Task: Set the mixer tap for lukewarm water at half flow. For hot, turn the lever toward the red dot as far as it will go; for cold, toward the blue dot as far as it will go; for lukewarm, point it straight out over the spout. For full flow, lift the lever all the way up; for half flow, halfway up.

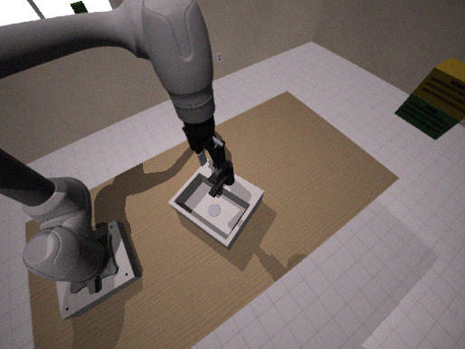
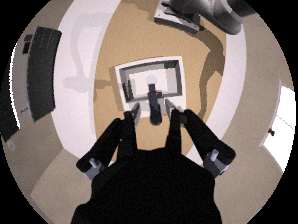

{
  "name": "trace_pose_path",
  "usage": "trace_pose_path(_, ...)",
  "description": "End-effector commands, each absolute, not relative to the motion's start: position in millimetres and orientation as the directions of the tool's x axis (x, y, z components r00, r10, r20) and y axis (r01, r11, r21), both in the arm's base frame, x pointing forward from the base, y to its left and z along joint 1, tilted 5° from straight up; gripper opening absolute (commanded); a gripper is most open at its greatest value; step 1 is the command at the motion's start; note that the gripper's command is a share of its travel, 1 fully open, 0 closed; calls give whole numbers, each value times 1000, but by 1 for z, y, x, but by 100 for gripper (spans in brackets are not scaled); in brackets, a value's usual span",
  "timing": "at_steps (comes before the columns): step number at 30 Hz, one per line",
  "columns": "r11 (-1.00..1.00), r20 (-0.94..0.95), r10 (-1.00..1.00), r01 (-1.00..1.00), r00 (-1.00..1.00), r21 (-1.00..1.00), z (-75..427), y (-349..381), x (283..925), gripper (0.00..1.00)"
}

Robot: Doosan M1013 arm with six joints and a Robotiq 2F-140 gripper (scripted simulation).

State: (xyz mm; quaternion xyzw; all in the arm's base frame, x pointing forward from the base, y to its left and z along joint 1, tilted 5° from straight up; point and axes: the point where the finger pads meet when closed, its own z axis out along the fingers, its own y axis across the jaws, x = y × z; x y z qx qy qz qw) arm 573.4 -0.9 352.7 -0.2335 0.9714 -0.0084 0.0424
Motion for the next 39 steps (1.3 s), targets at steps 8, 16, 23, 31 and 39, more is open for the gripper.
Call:
trace_pose_path(8,891,-79,-454,-453,-887,-36,352,-1,573,39)
trace_pose_path(16,891,-79,-454,-453,-888,-36,347,-1,574,39)
trace_pose_path(23,891,-79,-454,-453,-888,-36,342,-1,574,39)
trace_pose_path(31,891,-79,-454,-453,-888,-36,330,-1,575,39)
trace_pose_path(39,891,-79,-454,-453,-888,-36,320,0,576,39)
